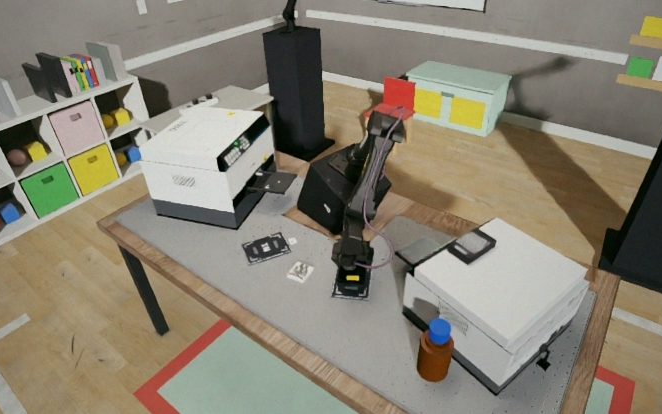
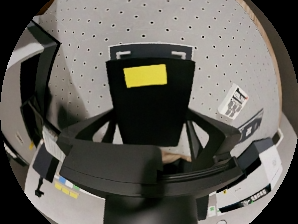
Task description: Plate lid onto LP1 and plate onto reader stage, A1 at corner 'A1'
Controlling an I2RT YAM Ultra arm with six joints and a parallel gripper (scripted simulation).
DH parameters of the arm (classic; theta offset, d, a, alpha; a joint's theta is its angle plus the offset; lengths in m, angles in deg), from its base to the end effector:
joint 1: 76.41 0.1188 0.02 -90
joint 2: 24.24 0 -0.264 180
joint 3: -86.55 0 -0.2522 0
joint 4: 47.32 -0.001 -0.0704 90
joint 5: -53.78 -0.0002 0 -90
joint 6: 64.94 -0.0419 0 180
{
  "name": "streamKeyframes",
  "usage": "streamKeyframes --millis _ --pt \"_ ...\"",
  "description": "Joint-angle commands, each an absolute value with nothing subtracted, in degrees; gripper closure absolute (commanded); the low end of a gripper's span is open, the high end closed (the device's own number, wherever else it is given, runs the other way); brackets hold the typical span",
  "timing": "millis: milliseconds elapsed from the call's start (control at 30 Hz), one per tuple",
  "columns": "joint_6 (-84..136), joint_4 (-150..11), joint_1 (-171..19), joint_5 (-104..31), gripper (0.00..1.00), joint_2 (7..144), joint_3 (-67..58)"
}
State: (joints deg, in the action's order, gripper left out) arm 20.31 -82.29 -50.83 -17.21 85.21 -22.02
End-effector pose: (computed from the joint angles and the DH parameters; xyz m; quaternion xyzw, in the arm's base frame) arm 0.2991 0.1594 0.1071 -0.2004 0.9549 0.1958 0.0981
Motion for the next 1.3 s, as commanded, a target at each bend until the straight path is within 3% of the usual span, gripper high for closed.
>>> streamKeyframes --millis 0,1267 --pt "19.5 -80.4 -50.4 -17.8 0.15 86.4 -22.4" --pt "18.0 -74.6 -48.9 -18.0 0.15 91.9 -21.3"
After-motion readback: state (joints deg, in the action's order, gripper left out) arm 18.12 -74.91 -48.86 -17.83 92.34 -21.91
